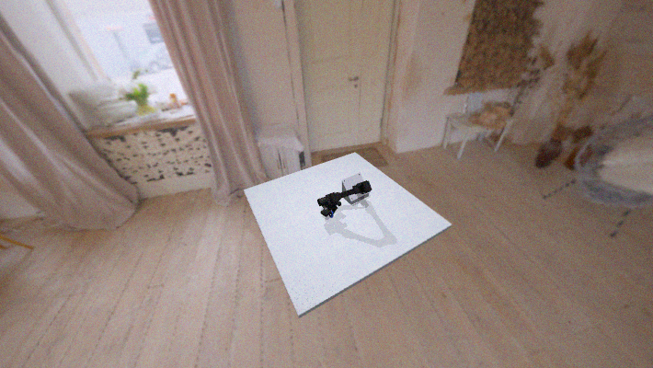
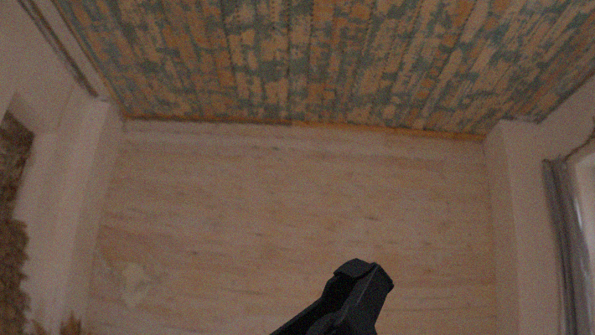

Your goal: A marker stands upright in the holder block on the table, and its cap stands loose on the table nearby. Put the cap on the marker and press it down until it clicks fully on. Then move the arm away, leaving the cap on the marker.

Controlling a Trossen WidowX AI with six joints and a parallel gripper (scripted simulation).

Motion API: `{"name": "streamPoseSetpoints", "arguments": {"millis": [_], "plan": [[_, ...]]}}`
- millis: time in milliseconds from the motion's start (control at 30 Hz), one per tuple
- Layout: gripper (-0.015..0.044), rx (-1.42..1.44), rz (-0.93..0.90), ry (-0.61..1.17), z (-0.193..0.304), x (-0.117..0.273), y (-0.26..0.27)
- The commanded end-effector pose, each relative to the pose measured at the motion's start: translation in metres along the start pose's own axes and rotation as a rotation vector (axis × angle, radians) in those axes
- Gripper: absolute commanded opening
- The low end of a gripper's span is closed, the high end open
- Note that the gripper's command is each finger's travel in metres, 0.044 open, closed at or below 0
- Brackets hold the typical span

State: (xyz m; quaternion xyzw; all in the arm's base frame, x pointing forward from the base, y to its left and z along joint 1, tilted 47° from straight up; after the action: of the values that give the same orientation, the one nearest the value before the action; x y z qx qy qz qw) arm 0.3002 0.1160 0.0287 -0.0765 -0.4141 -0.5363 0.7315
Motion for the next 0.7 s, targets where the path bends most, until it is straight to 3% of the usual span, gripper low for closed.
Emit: {"name": "streamPoseSetpoints", "arguments": {"millis": [0, 667], "plan": [[0.0001, -0.001, -0.001, 0.003, 0.000, 0.003, 0.000], [0.0000, -0.002, 0.000, 0.001, -0.001, 0.058, 0.000]]}}
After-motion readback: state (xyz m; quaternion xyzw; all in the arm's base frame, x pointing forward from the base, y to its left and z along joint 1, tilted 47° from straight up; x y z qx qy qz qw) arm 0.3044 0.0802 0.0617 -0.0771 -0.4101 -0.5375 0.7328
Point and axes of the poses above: the point midway between the two fingers, 35 mm back from their tips, its own x axis back along the fingers, its own y axis across the jaws, z = x × y, the point moved 1 cm from there along x, back along the fingers, and after that the axes turned 12 degrees about x, right-handed, at the moved point
